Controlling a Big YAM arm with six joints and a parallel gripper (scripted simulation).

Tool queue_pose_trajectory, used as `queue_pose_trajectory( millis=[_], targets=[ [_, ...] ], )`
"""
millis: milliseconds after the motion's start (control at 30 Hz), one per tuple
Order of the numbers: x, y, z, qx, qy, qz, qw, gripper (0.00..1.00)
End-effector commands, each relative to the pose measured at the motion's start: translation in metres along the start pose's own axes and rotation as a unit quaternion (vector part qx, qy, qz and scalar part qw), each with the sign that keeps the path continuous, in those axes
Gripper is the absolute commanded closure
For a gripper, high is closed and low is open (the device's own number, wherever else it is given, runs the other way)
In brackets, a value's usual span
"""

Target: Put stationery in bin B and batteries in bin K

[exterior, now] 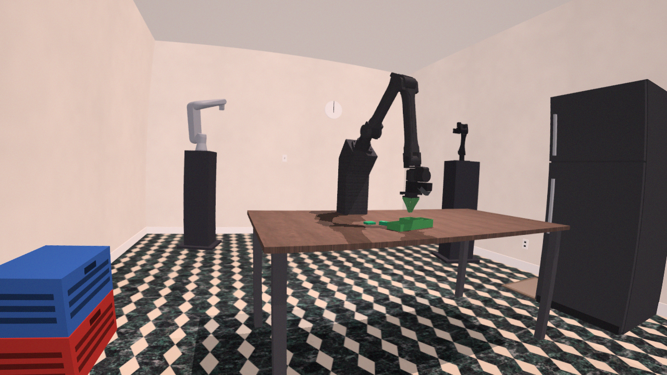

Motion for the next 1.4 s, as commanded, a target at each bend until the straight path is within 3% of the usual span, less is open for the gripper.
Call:
queue_pose_trajectory(
  millis=[0,67,833,967,1033,1367],
  targets=[
    [0.003,-0.001,0.013,-0.003,-0.014,-0.005,1.0,0.91],
    [-0.005,-0.006,0.002,0.004,-0.024,-0.01,1.0,0.91],
    [0.0,-0.061,0.012,-0.001,-0.017,-0.008,1.0,0.91],
    [0.007,-0.063,0.011,0.0,-0.016,0.003,1.0,0.91],
    [-0.003,-0.056,0.011,-0.002,-0.013,-0.008,1.0,0.91],
    [-0.003,-0.056,0.011,-0.002,-0.013,-0.008,1.0,0.91]
  ],
)
Point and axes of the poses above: the point where the finger pads meet when closed, its own y axis back along the fingers, its own z axis across the jaws, x = y × z, the point moved 9 cm from there along y, back along the fingers, and after that the axes turned 13 degrees about -y, right-handed, at the moved point
